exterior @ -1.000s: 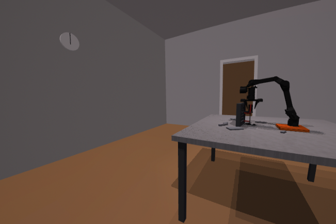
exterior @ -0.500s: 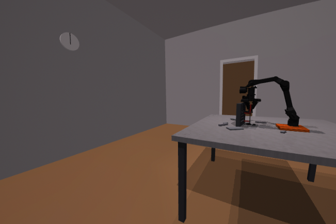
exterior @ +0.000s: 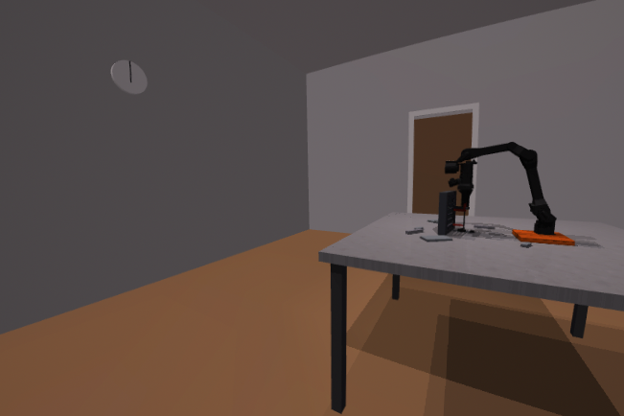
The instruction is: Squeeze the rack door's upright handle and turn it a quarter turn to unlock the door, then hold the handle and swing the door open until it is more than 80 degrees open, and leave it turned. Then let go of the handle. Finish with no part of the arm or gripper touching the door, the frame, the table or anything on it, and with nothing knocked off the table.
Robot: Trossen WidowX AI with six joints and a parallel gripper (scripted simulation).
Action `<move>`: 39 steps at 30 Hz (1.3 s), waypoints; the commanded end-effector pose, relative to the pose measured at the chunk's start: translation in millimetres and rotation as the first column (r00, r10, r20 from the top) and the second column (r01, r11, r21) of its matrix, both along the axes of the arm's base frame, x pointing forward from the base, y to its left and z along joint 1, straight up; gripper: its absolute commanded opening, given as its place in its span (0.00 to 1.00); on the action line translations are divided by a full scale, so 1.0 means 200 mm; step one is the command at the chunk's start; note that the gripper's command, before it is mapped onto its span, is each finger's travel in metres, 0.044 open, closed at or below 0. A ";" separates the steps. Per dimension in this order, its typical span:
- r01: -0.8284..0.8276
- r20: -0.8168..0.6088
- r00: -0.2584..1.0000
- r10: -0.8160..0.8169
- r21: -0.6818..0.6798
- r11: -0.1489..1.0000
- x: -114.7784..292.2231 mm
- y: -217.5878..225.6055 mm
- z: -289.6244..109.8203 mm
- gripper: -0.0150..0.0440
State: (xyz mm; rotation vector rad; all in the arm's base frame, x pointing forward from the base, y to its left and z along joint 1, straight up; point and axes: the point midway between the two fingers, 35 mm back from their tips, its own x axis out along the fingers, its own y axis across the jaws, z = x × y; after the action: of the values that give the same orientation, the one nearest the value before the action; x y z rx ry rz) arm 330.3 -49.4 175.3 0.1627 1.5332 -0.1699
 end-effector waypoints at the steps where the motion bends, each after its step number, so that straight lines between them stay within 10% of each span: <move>1: -0.204 0.001 0.979 0.204 -0.003 0.979 0.00 0.00 0.00 0.75; 13: -0.717 -0.011 0.697 0.717 -0.019 0.696 0.00 0.00 0.00 0.75; 30: -0.998 -0.037 -0.062 0.997 -0.024 -0.063 0.00 0.00 0.00 0.75; 39: -0.995 -0.038 -0.095 0.995 -0.024 -0.096 0.00 0.00 0.00 0.75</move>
State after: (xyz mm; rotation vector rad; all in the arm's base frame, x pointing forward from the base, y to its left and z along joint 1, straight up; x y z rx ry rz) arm 326.7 -50.6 175.9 -1.1131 1.2653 1.0850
